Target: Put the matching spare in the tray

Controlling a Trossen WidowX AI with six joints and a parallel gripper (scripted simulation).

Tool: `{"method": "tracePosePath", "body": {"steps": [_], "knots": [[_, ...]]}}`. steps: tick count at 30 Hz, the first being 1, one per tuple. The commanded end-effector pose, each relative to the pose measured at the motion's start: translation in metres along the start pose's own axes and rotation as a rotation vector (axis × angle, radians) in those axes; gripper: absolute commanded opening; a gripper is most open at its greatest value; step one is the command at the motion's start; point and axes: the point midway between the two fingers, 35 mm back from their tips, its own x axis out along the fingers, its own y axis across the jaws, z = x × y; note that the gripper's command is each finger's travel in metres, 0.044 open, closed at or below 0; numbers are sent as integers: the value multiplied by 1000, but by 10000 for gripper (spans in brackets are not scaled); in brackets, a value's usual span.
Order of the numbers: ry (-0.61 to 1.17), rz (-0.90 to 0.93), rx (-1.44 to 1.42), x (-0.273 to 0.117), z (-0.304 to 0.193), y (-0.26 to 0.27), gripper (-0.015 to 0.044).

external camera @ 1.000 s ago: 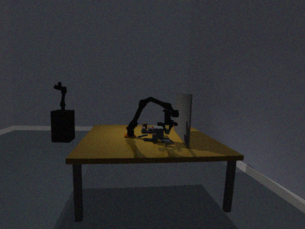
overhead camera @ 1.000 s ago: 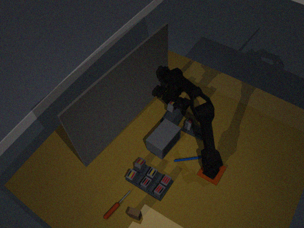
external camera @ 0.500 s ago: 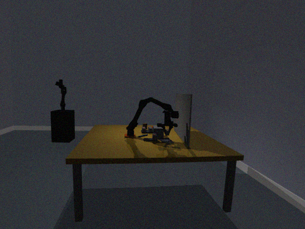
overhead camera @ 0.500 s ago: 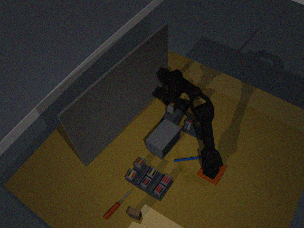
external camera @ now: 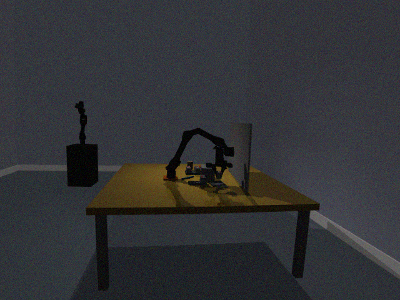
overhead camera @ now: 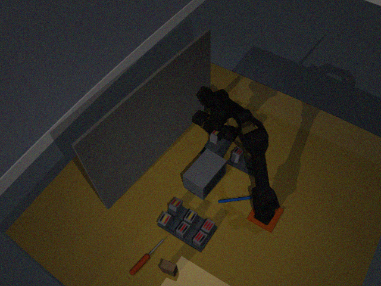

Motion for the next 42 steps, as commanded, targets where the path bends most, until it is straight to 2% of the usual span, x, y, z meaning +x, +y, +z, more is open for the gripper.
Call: {"method": "tracePosePath", "body": {"steps": [1, 42], "knots": [[-3, -7, 3, 4, 0, -2, 0], [0, -12, 3, 32, -3, -7, 0]]}}
